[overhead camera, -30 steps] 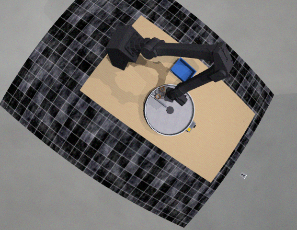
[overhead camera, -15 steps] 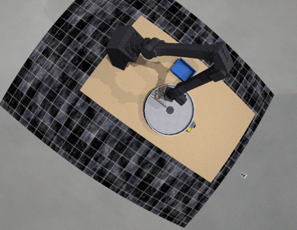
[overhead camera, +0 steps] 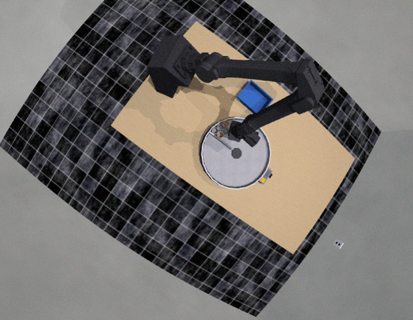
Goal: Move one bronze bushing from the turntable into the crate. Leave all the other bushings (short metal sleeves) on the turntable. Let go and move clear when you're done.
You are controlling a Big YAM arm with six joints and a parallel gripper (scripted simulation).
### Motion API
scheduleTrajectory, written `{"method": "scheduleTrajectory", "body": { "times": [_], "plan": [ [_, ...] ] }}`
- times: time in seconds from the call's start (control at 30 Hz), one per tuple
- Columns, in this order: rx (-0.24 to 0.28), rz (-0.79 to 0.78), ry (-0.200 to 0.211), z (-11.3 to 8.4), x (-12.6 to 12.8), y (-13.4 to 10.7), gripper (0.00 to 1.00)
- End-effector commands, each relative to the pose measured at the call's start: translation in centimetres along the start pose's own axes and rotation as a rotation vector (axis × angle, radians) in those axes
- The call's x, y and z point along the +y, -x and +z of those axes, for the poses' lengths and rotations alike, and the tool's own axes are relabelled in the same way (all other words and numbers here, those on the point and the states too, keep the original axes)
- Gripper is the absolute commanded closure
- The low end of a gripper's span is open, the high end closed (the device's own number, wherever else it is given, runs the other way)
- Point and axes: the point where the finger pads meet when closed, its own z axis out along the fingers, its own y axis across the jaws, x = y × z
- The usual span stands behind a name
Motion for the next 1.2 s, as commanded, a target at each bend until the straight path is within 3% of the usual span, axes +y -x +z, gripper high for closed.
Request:
{"method": "scheduleTrajectory", "body": {
  "times": [0.0,1.17],
  "plan": [
    [-0.010,-0.005,-0.014,-0.92,-0.65,0.28,0.81],
    [-0.016,-0.007,-0.017,-0.89,-1.04,1.06,0.81]
  ]
}}
